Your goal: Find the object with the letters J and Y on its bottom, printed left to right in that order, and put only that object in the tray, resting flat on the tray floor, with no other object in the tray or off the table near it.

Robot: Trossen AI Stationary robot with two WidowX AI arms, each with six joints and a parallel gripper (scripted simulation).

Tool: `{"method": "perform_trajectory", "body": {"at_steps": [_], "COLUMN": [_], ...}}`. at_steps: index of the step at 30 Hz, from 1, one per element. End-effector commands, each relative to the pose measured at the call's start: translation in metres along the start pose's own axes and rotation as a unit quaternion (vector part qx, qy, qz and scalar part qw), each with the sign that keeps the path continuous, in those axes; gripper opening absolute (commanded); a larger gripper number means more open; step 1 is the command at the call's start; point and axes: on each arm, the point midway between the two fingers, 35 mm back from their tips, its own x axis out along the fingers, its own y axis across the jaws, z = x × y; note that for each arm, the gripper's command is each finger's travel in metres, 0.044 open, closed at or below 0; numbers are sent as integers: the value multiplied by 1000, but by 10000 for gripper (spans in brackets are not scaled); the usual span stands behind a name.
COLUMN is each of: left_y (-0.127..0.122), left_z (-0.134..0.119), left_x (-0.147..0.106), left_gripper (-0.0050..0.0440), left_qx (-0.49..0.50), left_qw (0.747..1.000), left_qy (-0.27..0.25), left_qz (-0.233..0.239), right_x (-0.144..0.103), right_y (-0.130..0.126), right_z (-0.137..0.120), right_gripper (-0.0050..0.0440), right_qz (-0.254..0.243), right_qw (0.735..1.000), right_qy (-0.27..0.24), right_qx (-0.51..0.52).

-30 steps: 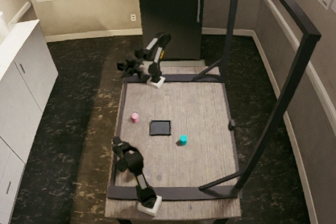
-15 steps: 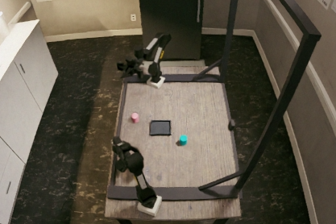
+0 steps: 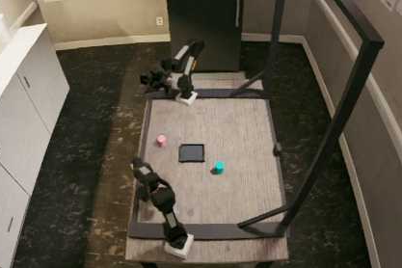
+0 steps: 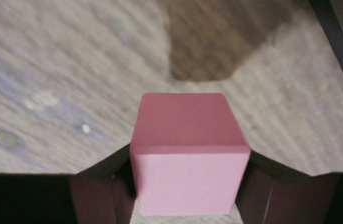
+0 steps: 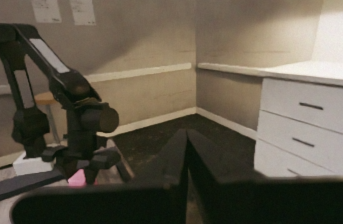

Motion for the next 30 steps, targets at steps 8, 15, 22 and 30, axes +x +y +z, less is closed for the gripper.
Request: {"method": "perform_trajectory", "body": {"at_steps": [8, 15, 22, 30], "left_y": [-5, -3, -17, -33], "left_z": [-10, -15, -29, -41], "left_x": [-33, -25, -20, -16], "left_gripper": [171, 171, 171, 171], "left_qx": [5, 45, 157, 255], "left_qw": [1000, 999, 986, 964], "left_qy": [4, -1, -15, -32], "left_qz": [-22, -16, -46, -75], "right_x": [-1, 2, 3, 3], "right_y": [0, 7, 23, 37], "right_z": [7, 1, -11, -16], "right_gripper": [-50, -50, -50, -50], "right_qz": [1, 8, 22, 33], "right_qw": [1000, 1000, 1000, 999], "right_qy": [-10, 2, 10, 11], "right_qx": [-1, 8, 10, 10]}}
